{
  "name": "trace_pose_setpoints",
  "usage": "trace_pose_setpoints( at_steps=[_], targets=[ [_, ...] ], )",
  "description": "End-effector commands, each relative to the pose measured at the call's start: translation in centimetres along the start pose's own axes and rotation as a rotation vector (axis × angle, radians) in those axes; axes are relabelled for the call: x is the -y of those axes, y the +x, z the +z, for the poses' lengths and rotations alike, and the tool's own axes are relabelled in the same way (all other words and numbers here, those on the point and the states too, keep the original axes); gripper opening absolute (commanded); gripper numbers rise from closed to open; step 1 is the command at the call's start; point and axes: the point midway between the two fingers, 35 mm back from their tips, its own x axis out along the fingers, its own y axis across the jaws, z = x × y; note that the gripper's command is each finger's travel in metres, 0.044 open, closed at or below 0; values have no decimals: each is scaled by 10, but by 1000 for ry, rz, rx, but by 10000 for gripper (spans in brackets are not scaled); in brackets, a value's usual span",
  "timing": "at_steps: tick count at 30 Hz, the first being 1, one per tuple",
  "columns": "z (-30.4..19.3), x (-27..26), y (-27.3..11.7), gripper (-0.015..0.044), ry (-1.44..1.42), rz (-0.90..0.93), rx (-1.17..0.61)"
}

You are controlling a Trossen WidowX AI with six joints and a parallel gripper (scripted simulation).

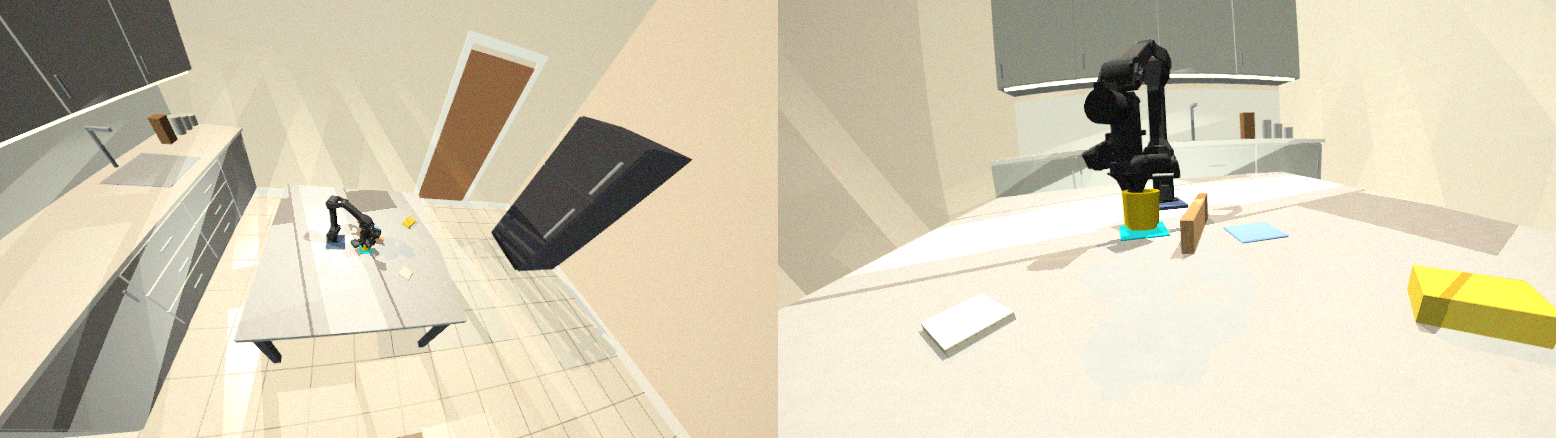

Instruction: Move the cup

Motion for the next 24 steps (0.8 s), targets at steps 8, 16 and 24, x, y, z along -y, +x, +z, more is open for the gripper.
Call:
trace_pose_setpoints(
  at_steps=[8, 16, 24],
  targets=[
    [0, 0, 0, 53, 0, 1, 1],
    [0, 0, 0, 147, 0, 1, 1],
    [1, 0, -4, 147, 0, 0, 1]
  ],
)
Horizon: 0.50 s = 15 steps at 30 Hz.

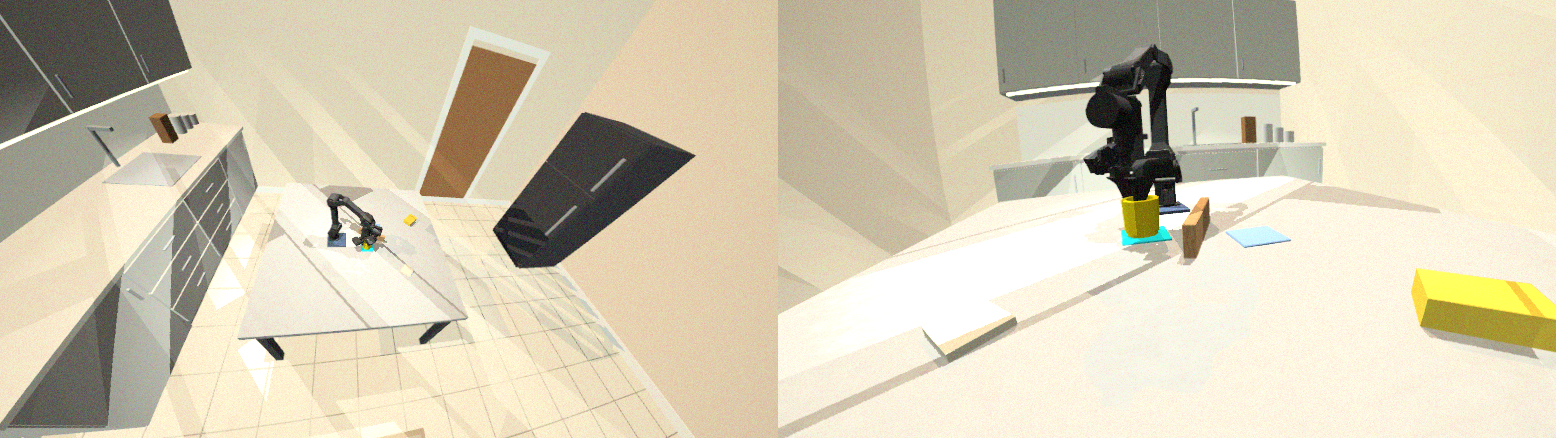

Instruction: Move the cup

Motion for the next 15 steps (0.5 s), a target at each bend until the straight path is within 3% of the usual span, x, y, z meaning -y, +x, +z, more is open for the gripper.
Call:
trace_pose_setpoints(
  at_steps=[1, 15],
  targets=[
    [1, -1, -5, 147, -1, 1, 3],
    [1, -1, -22, 147, -3, -1, 2]
  ],
)
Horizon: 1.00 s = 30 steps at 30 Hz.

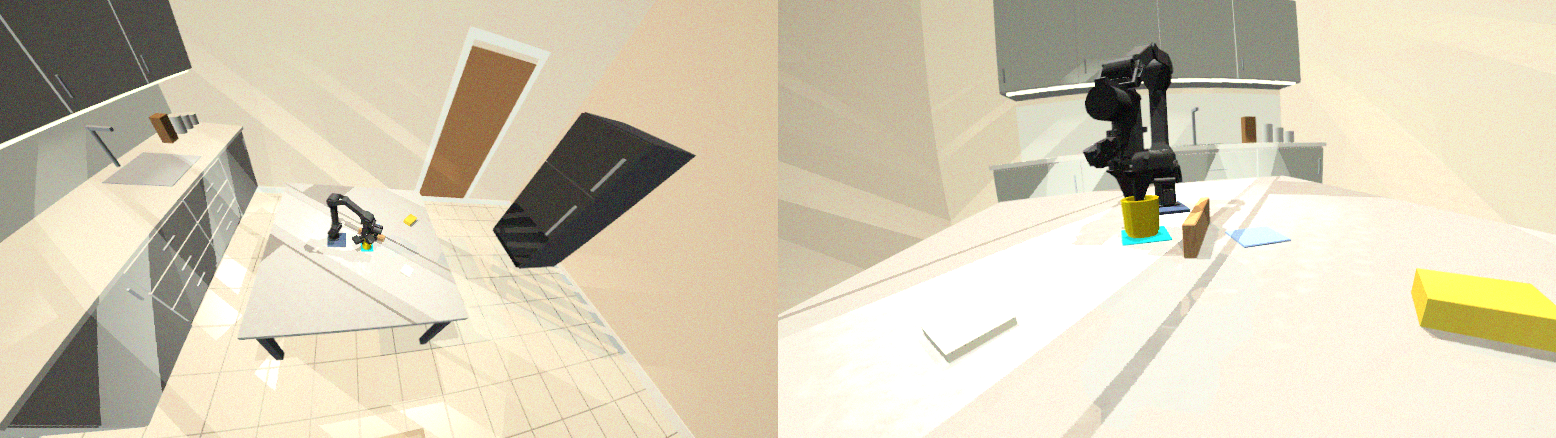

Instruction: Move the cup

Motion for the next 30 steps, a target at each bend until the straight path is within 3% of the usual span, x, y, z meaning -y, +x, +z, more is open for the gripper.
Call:
trace_pose_setpoints(
  at_steps=[1, 29, 30],
  targets=[
    [2, -1, -10, 147, -1, 7, 12],
    [-4, 1, -36, 147, -4, 4, 11],
    [-4, 1, -31, 173, -8, -2, -2]
  ],
)
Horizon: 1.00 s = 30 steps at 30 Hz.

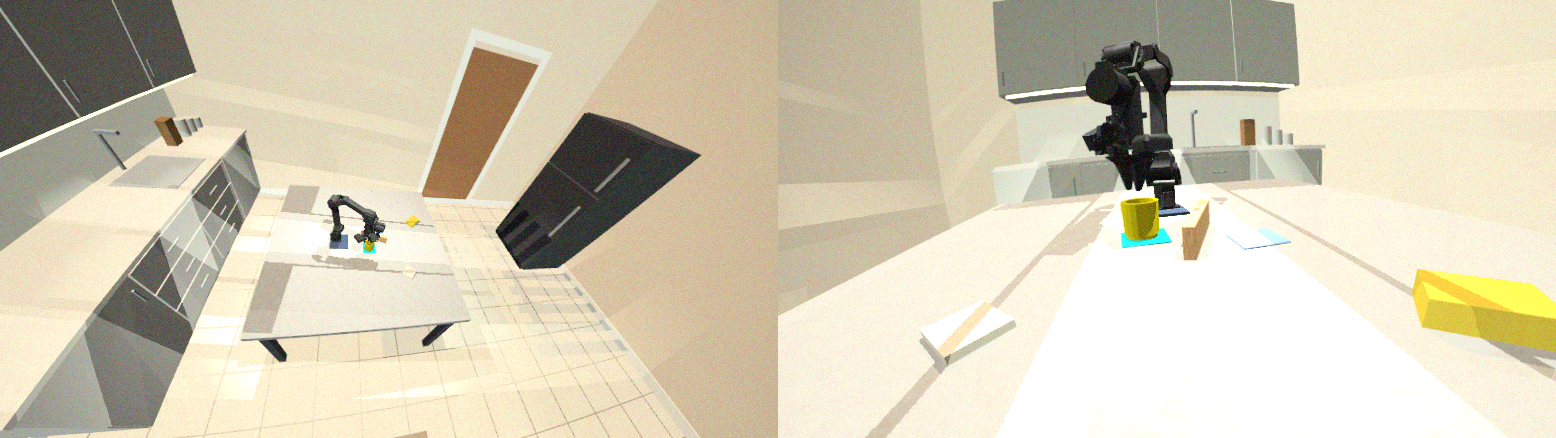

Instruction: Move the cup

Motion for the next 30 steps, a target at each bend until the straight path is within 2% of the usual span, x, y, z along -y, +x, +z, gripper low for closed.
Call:
trace_pose_setpoints(
  at_steps=[1, 10, 30],
  targets=[
    [0, 0, 0, 199, 0, 0, -1],
    [0, 0, -3, 435, 1, 0, 0],
    [-1, 0, -63, 440, 4, 5, 12]
  ],
)
